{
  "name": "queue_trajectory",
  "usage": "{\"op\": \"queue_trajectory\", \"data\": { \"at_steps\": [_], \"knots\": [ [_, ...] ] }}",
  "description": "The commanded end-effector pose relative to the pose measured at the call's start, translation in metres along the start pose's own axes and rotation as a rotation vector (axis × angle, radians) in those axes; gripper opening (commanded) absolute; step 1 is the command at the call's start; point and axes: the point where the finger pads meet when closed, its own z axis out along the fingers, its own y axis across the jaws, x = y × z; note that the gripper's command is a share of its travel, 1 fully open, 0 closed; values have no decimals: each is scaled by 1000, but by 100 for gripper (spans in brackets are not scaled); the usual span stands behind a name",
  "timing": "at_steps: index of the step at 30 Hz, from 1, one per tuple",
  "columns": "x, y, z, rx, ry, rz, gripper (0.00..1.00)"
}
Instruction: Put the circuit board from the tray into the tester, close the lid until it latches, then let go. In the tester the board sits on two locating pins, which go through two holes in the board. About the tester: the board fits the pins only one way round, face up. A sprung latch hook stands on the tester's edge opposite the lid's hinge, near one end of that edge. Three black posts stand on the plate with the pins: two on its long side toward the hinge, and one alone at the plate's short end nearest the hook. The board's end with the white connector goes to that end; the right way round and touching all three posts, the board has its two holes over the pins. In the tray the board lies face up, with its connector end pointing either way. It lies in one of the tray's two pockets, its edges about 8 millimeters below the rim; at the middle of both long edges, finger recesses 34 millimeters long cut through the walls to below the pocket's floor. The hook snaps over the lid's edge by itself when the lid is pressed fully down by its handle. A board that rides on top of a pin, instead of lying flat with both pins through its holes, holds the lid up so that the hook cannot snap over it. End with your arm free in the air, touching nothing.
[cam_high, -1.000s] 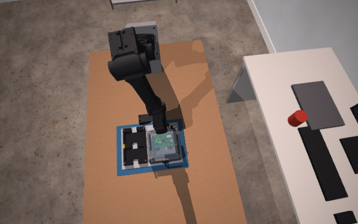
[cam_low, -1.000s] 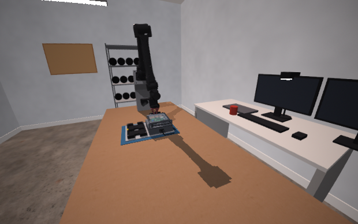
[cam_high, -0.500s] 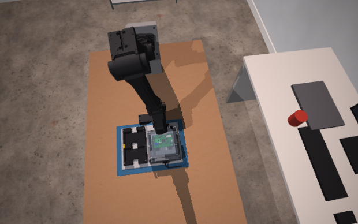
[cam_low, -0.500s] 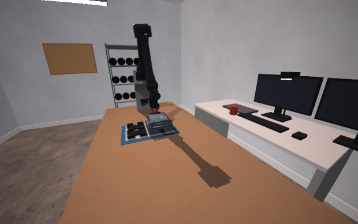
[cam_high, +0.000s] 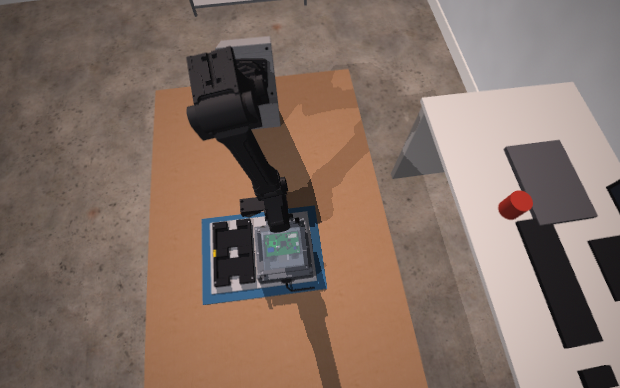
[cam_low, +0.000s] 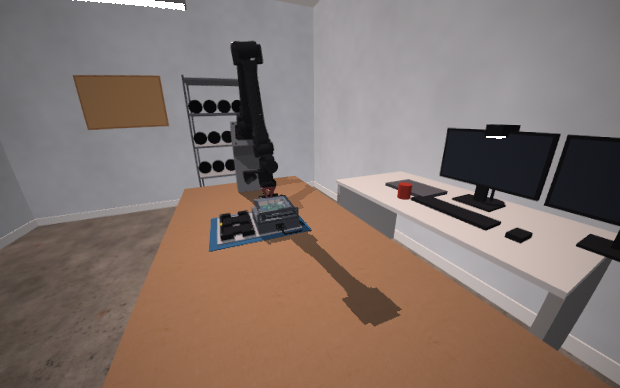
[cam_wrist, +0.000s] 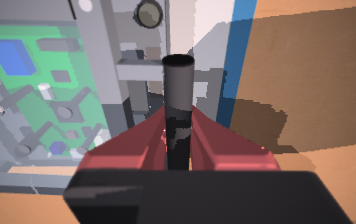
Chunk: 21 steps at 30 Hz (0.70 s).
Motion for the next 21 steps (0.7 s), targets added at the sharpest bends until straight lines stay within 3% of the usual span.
{"op": "queue_trajectory", "data": {
  "at_steps": [1,21],
  "knots": [
    [-7,2,9,3,-13,-8,0],
    [-7,1,12,6,-13,-9,0]
  ]
}}
